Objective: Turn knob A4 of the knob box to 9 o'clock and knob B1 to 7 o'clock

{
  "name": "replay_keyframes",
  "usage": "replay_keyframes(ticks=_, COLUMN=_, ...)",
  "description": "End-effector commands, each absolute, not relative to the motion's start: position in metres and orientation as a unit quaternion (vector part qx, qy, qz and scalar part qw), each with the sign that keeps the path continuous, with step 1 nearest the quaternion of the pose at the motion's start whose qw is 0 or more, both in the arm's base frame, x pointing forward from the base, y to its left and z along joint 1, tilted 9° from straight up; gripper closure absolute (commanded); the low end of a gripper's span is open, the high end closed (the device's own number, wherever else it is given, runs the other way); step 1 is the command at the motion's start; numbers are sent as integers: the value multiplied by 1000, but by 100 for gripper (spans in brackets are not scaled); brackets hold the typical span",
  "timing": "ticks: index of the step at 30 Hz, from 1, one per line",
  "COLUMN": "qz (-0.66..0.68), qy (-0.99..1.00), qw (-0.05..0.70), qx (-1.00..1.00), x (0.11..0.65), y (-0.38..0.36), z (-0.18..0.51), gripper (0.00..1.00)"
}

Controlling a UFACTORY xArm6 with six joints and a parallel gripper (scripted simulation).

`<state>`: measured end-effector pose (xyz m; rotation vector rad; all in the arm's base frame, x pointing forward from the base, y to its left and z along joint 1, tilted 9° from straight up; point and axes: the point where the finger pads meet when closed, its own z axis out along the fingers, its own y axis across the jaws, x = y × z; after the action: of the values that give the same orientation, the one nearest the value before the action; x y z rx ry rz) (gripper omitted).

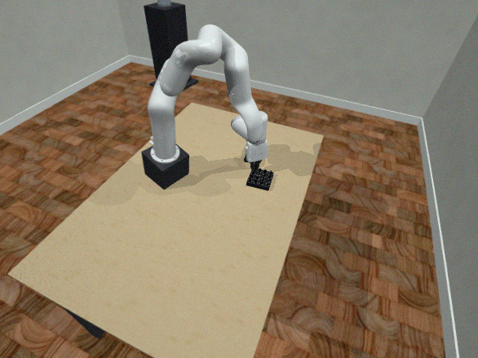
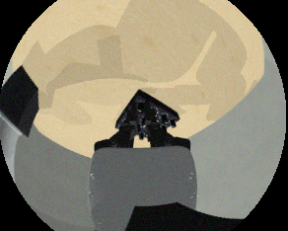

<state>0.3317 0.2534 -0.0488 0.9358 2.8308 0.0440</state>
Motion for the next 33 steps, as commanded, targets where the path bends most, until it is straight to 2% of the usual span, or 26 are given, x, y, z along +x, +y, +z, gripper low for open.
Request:
replay_keyframes(ticks=1, qz=12, qy=957, qw=75, qx=278, x=333, y=254, z=-48, gripper=92)
replay_keyframes(ticks=33, qz=-14, qy=995, qw=75, qx=-61, x=333, y=254, z=-48, gripper=92)
